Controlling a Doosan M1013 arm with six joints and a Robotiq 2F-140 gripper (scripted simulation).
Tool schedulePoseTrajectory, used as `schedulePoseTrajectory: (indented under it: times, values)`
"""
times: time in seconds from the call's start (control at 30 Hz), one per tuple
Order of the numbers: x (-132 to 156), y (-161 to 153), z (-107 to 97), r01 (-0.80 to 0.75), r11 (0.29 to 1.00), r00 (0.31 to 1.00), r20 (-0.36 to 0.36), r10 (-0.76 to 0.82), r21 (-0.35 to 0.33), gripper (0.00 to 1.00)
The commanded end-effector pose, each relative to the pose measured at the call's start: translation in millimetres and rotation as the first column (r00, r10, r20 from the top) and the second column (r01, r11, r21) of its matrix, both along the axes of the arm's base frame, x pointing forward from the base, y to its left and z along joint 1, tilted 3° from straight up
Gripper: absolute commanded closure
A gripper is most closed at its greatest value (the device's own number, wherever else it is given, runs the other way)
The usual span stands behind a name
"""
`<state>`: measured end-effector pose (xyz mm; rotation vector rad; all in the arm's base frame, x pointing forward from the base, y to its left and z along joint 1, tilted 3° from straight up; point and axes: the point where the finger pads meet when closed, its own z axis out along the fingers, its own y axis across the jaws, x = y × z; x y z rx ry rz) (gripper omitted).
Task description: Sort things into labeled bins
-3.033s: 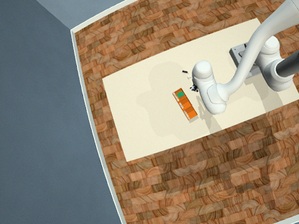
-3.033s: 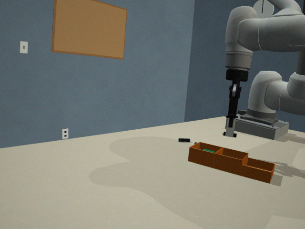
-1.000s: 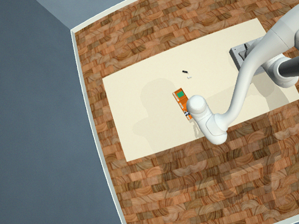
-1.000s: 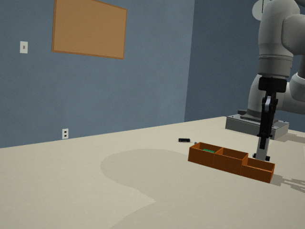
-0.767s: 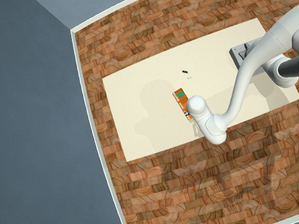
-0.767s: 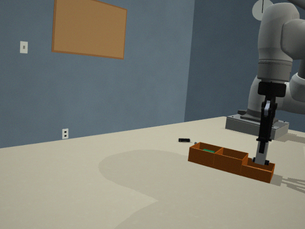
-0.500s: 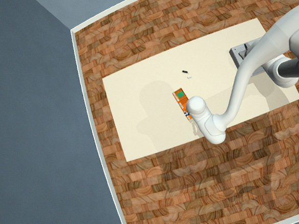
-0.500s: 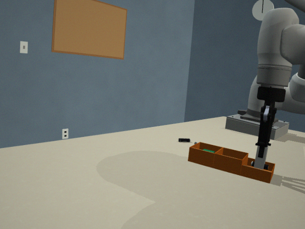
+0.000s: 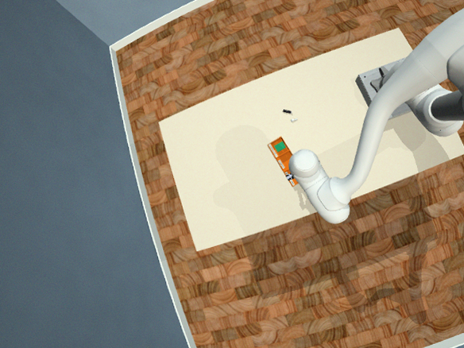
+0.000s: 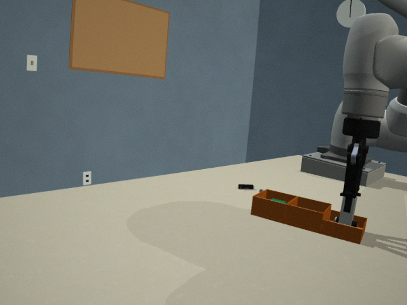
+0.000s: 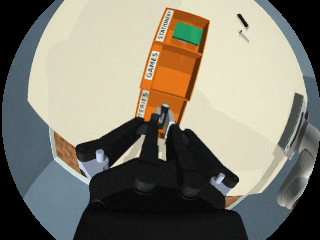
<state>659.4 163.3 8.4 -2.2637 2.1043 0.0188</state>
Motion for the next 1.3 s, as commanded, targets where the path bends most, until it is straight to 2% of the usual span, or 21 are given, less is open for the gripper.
schedulePoseTrajectory:
  times: [0.0, 0.53, 1.27]
  values:
    - [0, 0, 0, 0.000, 1.000, 1.000, 0.000, 0.000, 0.000, 0.83]
    - [0, 0, 0, 0.000, 1.000, 1.000, 0.000, 0.000, 0.000, 0.83]
    - [-1, -1, 27, 0.000, 1.000, 1.000, 0.000, 0.000, 0.000, 0.83]
